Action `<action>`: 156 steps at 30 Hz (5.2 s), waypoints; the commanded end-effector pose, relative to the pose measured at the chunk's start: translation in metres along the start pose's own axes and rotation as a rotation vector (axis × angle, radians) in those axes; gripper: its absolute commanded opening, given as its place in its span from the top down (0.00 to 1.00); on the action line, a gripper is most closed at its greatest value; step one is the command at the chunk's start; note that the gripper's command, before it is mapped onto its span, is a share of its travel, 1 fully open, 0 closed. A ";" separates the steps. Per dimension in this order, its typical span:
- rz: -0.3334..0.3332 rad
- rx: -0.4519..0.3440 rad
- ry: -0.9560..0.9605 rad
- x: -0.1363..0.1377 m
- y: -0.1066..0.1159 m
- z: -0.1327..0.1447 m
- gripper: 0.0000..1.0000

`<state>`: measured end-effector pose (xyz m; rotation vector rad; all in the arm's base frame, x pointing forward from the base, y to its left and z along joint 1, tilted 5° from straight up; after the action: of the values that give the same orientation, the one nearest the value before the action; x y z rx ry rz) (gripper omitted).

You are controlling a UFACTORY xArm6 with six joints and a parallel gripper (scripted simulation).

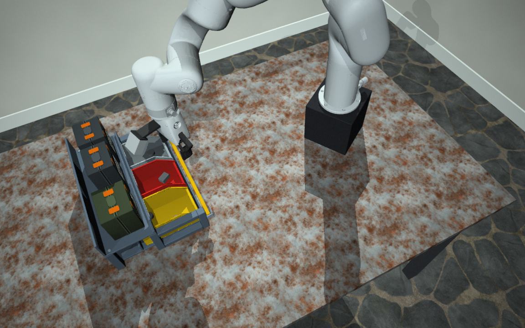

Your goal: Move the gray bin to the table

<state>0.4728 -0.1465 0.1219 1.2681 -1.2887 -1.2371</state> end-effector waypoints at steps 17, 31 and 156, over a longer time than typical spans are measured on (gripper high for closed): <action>0.002 0.003 -0.260 0.000 0.002 -0.001 0.00; 0.001 0.004 -0.519 0.000 0.002 -0.001 0.00; 0.000 0.004 -1.888 0.000 0.002 -0.001 0.53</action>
<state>0.4729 -0.1463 0.1218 -0.3686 -2.3699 -2.4832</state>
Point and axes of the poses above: the point where the finger pads meet when closed, its own y axis back along the fingers, its own x axis across the jaws, z = x × y, the point moved 10 cm from there along y, back along the fingers, and after that the axes turned 14 degrees about -y, right-handed, at the moved point
